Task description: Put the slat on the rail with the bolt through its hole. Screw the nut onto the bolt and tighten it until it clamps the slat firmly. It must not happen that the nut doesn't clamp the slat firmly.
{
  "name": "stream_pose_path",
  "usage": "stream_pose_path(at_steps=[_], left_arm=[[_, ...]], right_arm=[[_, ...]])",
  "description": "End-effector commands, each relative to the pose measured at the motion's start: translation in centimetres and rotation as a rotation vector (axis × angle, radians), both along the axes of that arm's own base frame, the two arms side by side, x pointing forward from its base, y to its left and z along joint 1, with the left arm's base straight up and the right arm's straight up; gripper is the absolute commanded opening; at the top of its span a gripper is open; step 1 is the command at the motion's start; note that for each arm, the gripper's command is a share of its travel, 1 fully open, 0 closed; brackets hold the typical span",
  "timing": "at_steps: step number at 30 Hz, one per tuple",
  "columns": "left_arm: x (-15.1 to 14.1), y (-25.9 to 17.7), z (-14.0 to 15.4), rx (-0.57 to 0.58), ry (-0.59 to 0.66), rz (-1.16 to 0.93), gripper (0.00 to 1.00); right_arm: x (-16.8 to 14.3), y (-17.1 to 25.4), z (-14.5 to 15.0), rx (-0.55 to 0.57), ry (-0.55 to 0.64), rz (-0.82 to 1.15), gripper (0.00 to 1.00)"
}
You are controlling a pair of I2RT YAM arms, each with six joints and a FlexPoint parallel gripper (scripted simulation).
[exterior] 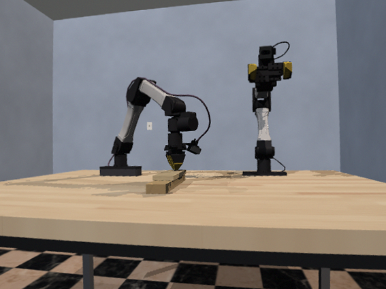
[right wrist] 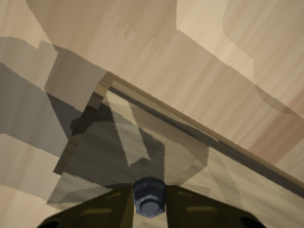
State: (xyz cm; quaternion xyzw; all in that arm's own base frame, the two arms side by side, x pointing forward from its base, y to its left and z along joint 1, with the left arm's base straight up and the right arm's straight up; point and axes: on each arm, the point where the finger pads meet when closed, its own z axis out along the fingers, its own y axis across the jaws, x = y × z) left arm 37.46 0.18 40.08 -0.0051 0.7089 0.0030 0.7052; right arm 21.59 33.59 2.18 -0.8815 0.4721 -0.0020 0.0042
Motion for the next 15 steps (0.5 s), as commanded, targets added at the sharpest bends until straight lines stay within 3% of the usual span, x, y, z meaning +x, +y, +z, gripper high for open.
stream_pose_path(at_steps=[1,15], left_arm=[[-0.18,-0.07,0.75,0.002,-0.020,-0.002,1.00],[-0.18,-0.07,0.75,0.002,-0.020,-0.002,1.00]], right_arm=[[0.24,0.41,0.26,0.013,-0.004,-0.156,0.14],[0.12,0.20,-0.17,-0.005,0.008,-0.635,0.14]])
